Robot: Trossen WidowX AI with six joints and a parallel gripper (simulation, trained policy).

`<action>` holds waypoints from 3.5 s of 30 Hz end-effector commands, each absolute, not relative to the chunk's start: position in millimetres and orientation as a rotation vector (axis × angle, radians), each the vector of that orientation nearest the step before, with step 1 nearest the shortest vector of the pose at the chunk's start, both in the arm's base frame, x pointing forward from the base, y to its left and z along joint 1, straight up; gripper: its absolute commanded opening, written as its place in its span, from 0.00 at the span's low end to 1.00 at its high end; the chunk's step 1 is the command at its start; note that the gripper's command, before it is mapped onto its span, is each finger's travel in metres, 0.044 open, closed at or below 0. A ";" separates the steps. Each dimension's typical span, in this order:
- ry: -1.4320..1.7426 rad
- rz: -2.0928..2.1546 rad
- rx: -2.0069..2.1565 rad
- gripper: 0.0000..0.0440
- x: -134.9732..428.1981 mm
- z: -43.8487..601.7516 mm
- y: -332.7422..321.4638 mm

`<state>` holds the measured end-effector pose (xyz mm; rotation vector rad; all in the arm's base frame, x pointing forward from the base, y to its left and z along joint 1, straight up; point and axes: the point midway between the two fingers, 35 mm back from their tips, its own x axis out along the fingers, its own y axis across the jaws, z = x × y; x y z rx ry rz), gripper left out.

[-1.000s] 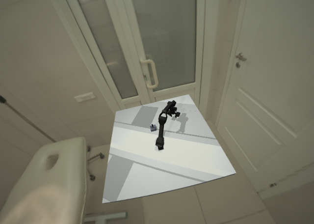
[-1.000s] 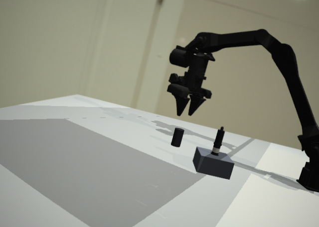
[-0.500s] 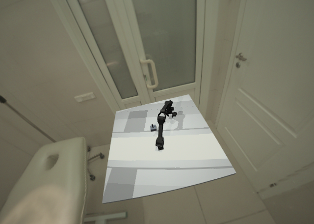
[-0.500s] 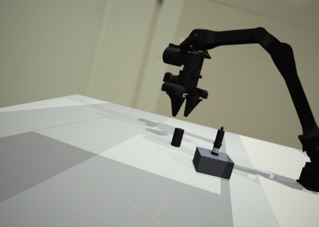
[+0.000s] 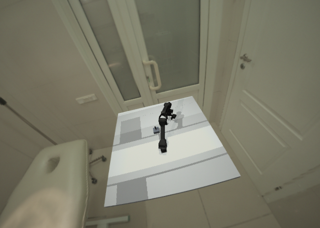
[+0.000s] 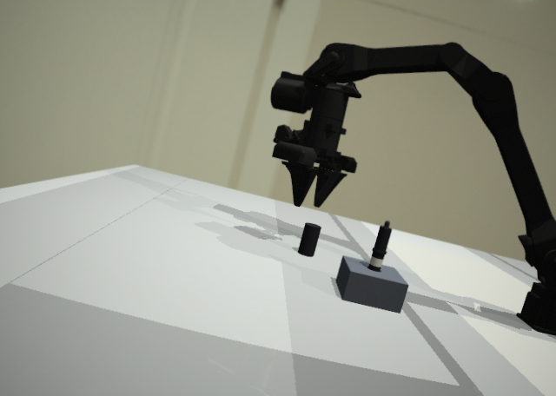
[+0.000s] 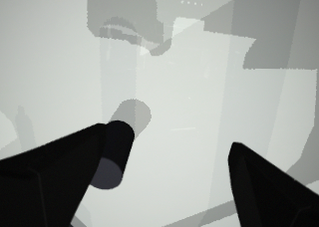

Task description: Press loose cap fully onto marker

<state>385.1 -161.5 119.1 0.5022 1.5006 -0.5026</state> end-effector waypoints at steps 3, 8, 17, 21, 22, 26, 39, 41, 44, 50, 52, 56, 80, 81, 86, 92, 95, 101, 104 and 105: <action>1.529 -0.472 0.502 0.66 387.3 117.1 -141.4; 1.556 -0.445 0.490 0.65 387.6 114.4 -126.2; 1.616 -0.403 0.467 0.62 381.9 101.5 -111.5; 1.641 -0.384 0.458 0.61 379.5 91.0 -108.7; 1.647 -0.380 0.455 0.60 378.9 88.0 -108.2; 1.669 -0.364 0.441 0.58 376.3 76.7 -107.1; 1.653 -0.350 0.365 0.11 373.3 76.1 -107.5; 1.633 -0.348 0.351 0.10 375.7 83.5 -106.9; 1.606 -0.342 0.332 0.09 378.6 94.7 -104.3; 1.567 -0.318 0.305 0.08 381.7 117.2 -93.4; 1.560 -0.309 0.299 0.08 381.8 124.3 -87.6; 1.555 -0.287 0.291 0.07 380.6 137.2 -71.0; 1.618 -0.185 0.225 0.00 335.8 184.6 30.2; 1.617 -0.182 0.222 0.00 334.2 185.4 33.2; 1.617 -0.172 0.209 0.00 325.9 188.0 43.1; 1.626 -0.169 0.199 0.00 316.0 187.9 47.6; 1.633 -0.170 0.194 0.00 311.2 187.1 48.6; 1.646 -0.174 0.187 0.00 302.6 185.1 49.2; 1.653 -0.176 0.184 0.00 298.8 184.0 49.3; 1.655 -0.177 0.183 0.00 297.6 183.6 49.3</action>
